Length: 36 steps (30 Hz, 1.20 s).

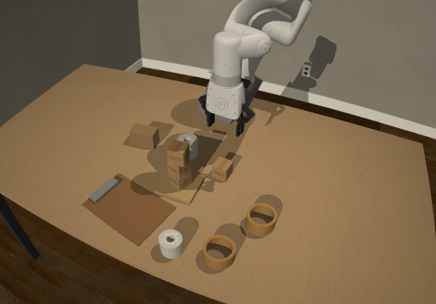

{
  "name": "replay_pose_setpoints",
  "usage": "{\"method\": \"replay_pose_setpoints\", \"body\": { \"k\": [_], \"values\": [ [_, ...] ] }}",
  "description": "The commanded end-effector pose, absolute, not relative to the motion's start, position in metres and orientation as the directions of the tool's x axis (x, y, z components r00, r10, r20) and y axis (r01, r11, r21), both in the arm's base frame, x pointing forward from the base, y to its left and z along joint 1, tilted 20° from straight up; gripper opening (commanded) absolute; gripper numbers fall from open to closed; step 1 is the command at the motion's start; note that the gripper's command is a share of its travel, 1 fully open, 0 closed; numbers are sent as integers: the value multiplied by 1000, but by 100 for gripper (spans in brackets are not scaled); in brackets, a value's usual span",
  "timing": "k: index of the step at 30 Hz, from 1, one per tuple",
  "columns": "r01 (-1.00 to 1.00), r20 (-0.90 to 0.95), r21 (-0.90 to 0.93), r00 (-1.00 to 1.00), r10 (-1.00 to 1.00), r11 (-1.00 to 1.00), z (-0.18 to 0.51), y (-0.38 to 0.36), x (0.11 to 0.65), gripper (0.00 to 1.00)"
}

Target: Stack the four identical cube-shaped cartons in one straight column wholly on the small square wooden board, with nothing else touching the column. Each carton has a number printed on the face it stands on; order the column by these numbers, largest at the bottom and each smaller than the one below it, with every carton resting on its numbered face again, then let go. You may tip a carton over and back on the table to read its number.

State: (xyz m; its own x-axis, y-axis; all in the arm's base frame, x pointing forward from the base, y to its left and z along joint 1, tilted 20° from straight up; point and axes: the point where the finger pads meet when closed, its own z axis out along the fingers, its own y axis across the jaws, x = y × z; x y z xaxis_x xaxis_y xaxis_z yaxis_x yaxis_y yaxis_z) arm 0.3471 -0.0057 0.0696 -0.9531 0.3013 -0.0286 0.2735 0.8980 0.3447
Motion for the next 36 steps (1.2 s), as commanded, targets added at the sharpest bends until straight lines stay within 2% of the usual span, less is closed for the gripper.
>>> {"method": "replay_pose_setpoints", "body": {
  "k": [1,36],
  "values": [
    [271,-32,344,-953,300,899,66,-5,348,100],
    [266,-34,346,-955,295,900,24,10,355,100]
  ]
}}
